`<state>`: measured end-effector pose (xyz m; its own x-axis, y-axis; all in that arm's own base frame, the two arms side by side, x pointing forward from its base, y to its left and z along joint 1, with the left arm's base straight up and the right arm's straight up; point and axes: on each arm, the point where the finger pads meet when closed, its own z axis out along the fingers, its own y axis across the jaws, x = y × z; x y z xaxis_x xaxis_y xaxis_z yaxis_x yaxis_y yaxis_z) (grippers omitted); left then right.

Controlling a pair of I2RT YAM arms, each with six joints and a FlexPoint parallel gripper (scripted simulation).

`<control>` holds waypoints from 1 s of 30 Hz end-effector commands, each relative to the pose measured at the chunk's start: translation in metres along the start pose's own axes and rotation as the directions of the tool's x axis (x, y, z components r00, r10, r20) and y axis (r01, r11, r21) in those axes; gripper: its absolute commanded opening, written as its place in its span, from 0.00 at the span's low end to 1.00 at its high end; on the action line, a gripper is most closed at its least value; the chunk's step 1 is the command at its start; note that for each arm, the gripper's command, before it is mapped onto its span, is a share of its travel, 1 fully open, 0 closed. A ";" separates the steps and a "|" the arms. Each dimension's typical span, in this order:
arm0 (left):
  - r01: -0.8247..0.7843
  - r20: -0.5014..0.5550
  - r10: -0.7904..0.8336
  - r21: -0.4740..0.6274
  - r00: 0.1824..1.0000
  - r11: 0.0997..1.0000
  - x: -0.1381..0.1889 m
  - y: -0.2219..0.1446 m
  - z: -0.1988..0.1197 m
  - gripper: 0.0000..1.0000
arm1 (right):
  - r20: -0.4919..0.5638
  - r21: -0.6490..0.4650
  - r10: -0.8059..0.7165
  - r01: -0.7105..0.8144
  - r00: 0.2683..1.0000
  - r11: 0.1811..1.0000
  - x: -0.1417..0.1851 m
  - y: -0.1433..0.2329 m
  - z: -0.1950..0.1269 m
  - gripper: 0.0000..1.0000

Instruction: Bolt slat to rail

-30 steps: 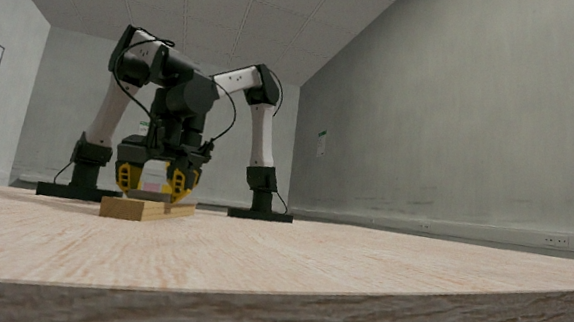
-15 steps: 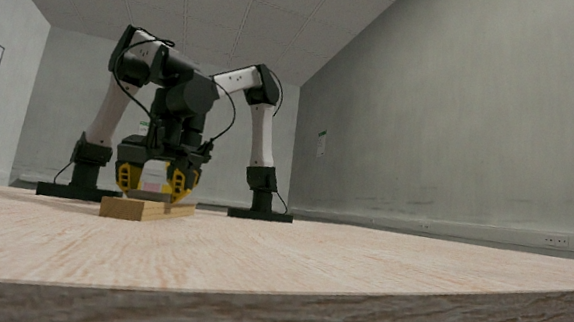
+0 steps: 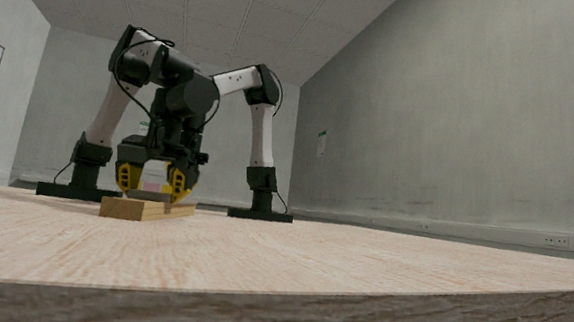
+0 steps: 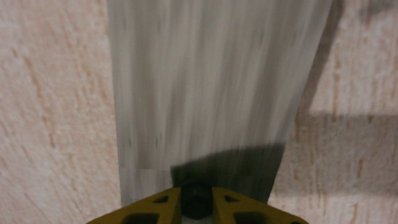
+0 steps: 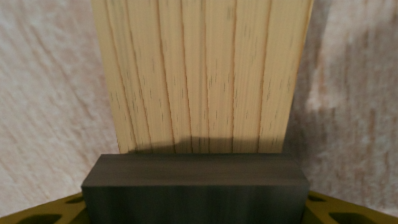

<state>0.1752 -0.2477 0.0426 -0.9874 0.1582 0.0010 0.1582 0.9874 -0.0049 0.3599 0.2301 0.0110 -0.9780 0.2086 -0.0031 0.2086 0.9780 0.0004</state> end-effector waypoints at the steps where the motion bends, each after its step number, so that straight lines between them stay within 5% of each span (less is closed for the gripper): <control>1: -0.199 -0.001 0.199 -0.004 0.980 0.980 -0.002 -0.002 0.002 0.14 | 0.016 -0.015 0.001 -0.001 1.000 1.000 -0.002 0.004 -0.007 0.67; 12: -0.530 0.000 0.530 -0.003 0.848 0.848 -0.002 -0.002 0.002 0.14 | 0.016 -0.015 0.001 -0.001 1.000 1.000 -0.002 0.004 -0.007 0.67; 27: -0.915 -0.001 0.915 -0.003 0.403 0.403 -0.003 -0.003 0.001 0.14 | 0.016 -0.015 0.001 -0.001 1.000 1.000 -0.002 0.004 -0.007 0.67; 30: -0.930 -0.001 0.930 -0.003 0.367 0.367 -0.003 -0.003 0.001 0.14 | 0.016 -0.015 0.001 -0.001 1.000 1.000 -0.002 0.004 -0.007 0.67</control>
<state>0.1747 -0.2481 0.0425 -0.3460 0.9382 -0.0028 0.9382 0.3460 -0.0005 0.3599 0.2301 0.0110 -0.9780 0.2086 -0.0031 0.2086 0.9780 0.0004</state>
